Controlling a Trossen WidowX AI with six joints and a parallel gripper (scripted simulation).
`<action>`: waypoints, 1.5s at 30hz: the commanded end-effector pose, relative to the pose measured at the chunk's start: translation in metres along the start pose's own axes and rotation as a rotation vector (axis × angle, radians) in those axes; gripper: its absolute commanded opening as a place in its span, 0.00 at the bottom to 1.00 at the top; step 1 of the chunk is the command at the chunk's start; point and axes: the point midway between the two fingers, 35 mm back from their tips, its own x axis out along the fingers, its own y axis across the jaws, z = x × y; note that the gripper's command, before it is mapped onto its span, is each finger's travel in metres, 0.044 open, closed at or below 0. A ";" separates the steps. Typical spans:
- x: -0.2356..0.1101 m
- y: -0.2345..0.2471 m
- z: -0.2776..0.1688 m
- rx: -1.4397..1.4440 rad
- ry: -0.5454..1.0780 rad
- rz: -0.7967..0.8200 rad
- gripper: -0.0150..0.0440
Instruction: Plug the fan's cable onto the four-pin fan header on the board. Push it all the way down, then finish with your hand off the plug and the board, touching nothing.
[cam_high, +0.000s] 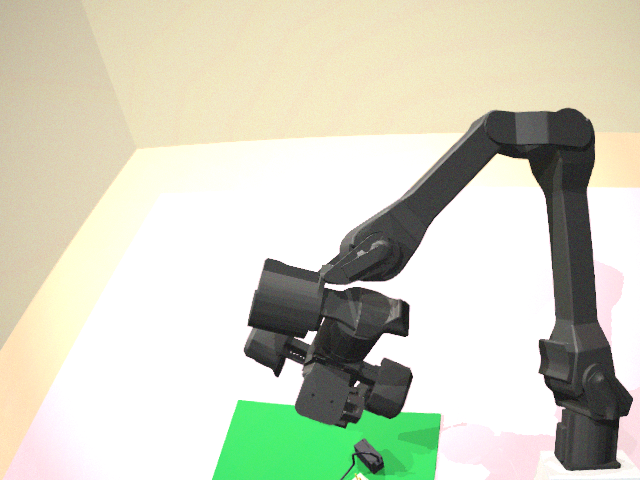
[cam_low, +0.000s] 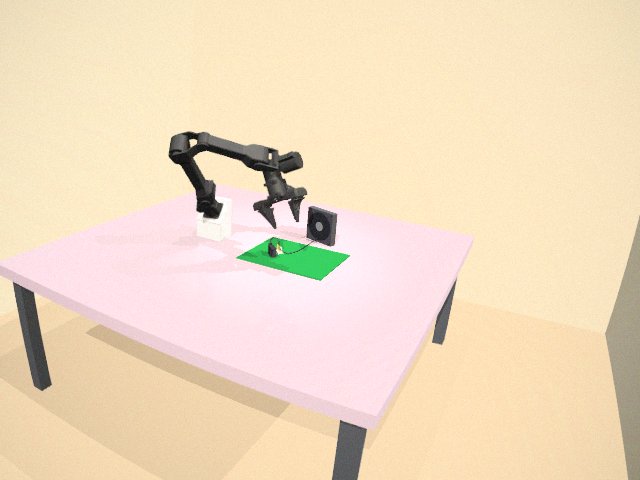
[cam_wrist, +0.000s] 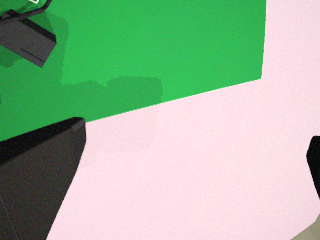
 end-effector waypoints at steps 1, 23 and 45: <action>-0.029 0.060 0.029 -0.969 -0.069 0.280 1.00; -0.023 0.063 0.030 -0.972 -0.071 0.280 1.00; 0.040 0.094 0.034 -0.972 -0.068 0.281 1.00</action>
